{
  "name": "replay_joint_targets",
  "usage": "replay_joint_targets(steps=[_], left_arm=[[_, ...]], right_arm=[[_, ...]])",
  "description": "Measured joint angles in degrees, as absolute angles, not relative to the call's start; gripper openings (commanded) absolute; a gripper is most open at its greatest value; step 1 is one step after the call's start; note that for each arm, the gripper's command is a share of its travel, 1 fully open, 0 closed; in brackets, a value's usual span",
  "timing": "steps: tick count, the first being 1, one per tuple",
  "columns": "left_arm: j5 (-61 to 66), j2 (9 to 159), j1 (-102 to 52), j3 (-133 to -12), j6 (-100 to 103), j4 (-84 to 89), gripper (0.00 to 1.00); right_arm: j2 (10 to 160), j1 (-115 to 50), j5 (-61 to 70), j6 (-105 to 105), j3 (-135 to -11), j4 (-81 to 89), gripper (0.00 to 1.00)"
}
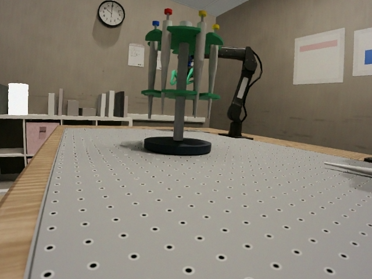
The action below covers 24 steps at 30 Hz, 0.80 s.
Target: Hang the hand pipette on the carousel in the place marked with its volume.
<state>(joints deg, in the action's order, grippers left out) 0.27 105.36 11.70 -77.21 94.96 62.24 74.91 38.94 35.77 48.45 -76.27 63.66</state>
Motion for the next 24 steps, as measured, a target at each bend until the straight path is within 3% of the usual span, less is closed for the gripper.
replay_joint_targets(steps=[24], left_arm=[[0.3, 105.9, 11.7, -74.8, 95.0, 59.9, 0.54]], right_arm=[[74.9, 38.9, 35.8, 48.4, -76.3, 63.7, 1.00]])
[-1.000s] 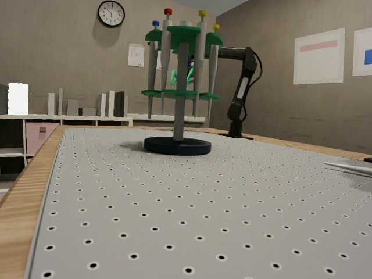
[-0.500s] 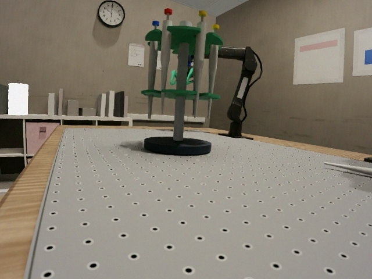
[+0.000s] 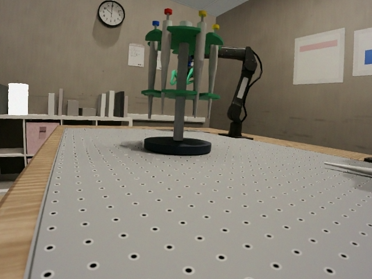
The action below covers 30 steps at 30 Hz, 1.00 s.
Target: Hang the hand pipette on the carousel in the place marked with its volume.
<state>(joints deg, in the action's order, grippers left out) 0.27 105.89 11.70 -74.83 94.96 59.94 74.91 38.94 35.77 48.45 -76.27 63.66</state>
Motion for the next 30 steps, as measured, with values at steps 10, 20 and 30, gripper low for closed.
replay_joint_targets(steps=[10, 20, 30], left_arm=[[0.3, 106.7, 11.7, -73.4, 95.0, 57.3, 0.54], [0.3, 107.6, 11.7, -71.9, 95.0, 54.9, 0.54], [0.3, 108.1, 11.7, -71.2, 95.0, 53.6, 0.12]], right_arm=[[74.9, 38.9, 35.8, 48.4, -76.3, 63.7, 1.00], [74.9, 38.9, 35.8, 48.4, -76.3, 63.7, 1.00], [74.9, 38.9, 35.8, 48.4, -76.3, 63.7, 1.00]])
